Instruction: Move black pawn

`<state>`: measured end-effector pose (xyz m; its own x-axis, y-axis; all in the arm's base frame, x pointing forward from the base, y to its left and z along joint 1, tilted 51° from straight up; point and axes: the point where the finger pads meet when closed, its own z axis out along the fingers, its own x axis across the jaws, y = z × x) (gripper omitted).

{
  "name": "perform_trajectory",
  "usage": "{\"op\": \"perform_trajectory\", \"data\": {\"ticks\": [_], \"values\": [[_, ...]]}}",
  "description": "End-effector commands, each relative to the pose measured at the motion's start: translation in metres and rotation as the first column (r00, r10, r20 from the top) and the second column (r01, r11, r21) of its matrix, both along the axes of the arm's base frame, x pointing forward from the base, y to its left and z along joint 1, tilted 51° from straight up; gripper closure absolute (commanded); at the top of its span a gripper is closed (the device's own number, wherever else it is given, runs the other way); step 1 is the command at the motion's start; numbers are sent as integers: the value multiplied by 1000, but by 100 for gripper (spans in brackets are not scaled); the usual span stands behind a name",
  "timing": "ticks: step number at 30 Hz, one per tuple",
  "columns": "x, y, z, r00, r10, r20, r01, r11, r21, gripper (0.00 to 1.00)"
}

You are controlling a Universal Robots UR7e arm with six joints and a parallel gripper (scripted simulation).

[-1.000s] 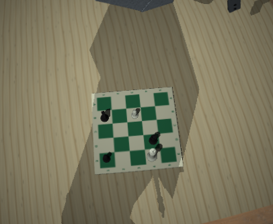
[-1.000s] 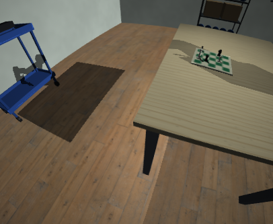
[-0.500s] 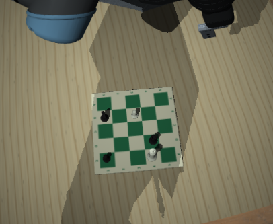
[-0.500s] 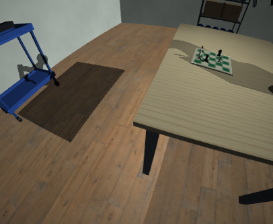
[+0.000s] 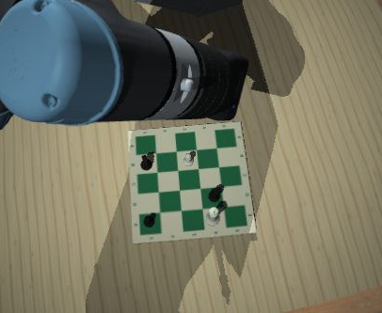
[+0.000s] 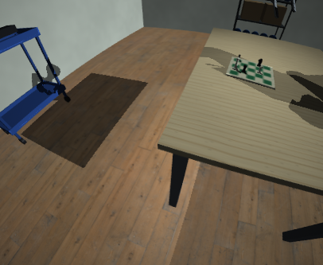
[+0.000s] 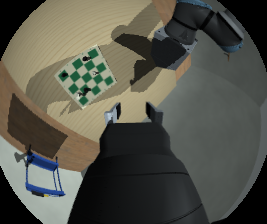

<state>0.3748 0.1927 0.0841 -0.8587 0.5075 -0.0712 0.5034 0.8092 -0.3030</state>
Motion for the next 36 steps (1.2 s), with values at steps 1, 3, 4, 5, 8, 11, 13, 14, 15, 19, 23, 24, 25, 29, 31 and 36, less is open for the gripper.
{"op": "perform_trajectory", "data": {"ticks": [1,3,4,5,8,11,13,14,15,19,23,24,25,29,31,36], "values": [[14,-46,24,965,-260,39,257,964,71,0],[19,-64,33,945,-324,49,319,943,89,0],[21,-72,38,933,-357,54,351,931,99,0],[23,-81,42,919,-390,59,382,918,109,0],[27,-107,56,869,-490,72,477,867,141,0],[29,-133,70,807,-584,83,565,806,173,0],[29,-133,70,807,-584,83,565,806,173,0],[30,-142,75,737,-670,89,645,736,206,0],[30,-151,79,713,-695,91,667,713,216,0],[29,-184,98,610,-787,98,748,612,258,0],[35,-205,93,485,-870,95,823,490,288,0],[37,-210,89,450,-888,93,839,457,296,0],[39,-214,86,415,-905,92,854,423,303,0],[45,-227,77,310,-947,84,890,320,323,0],[47,-231,75,206,-976,71,915,217,341,0],[55,-252,63,39,-998,45,931,53,361,0]]}}
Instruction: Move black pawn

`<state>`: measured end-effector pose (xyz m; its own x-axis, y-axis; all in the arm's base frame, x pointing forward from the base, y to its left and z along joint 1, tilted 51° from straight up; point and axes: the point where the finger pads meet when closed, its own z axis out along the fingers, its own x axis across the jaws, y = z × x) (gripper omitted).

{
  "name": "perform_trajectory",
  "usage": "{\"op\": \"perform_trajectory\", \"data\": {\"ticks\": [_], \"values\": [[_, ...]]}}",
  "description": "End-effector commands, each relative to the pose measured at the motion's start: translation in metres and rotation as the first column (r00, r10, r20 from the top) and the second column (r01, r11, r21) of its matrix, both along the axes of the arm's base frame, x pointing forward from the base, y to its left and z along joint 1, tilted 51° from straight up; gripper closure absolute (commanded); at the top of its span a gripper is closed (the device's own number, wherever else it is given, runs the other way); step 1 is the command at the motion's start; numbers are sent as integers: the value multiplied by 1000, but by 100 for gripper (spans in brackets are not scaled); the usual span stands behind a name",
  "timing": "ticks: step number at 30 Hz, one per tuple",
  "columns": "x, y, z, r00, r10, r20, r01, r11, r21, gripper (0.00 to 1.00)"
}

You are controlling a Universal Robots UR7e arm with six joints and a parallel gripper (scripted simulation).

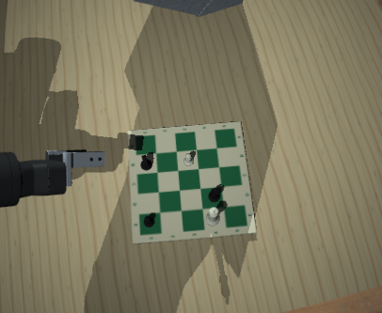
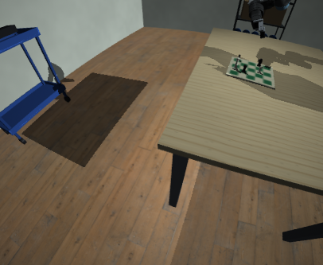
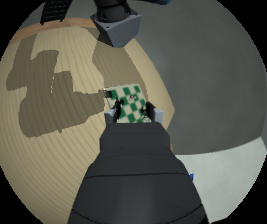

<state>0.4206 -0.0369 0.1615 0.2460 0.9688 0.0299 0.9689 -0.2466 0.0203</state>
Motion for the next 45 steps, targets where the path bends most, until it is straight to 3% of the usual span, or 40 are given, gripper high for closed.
{"op": "perform_trajectory", "data": {"ticks": [1,9,11,12,17,25,34,45], "values": [[11,-26,-17,962,-270,26,269,962,51,0],[19,-54,-29,845,-535,33,528,842,110,0],[19,-54,-29,845,-535,33,528,842,110,0],[20,-57,-30,782,-622,31,614,778,133,0],[22,-70,-35,668,-744,21,731,661,168,0],[24,-82,-39,443,-896,-13,875,430,223,0],[25,-85,-41,414,-910,-20,888,398,229,0],[25,-85,-41,412,-911,-20,889,397,229,0]]}}
